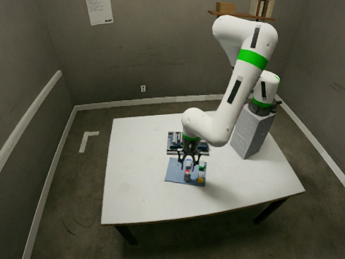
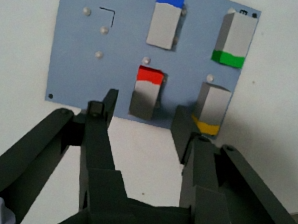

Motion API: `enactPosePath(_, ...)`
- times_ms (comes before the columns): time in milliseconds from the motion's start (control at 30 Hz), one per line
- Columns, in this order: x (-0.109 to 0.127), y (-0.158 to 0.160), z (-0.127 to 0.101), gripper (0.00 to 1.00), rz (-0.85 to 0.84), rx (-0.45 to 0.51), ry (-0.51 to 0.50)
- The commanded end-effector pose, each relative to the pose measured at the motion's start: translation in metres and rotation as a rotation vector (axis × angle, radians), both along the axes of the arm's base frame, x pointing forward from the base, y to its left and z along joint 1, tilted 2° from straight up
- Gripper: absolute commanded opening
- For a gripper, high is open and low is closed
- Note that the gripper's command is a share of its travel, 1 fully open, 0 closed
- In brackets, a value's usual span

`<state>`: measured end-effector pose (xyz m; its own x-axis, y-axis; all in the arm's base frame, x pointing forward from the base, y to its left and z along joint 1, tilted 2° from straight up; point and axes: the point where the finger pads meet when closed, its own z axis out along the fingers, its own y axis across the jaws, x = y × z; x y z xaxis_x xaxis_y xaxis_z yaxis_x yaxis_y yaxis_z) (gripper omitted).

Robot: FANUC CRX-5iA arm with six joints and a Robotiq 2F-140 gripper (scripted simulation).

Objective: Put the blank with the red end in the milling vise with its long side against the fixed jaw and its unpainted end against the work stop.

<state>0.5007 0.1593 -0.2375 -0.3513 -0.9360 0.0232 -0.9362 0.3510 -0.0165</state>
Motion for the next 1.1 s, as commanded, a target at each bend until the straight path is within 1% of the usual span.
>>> enactPosePath(0,0.001,0.001,0.000,0.45,0.000,0.001,-0.002)
enactPosePath(467,0.006,0.003,-0.015,0.45,0.000,0.001,-0.002)
enactPosePath(1067,0.003,0.002,-0.006,0.45,0.000,0.001,-0.002)
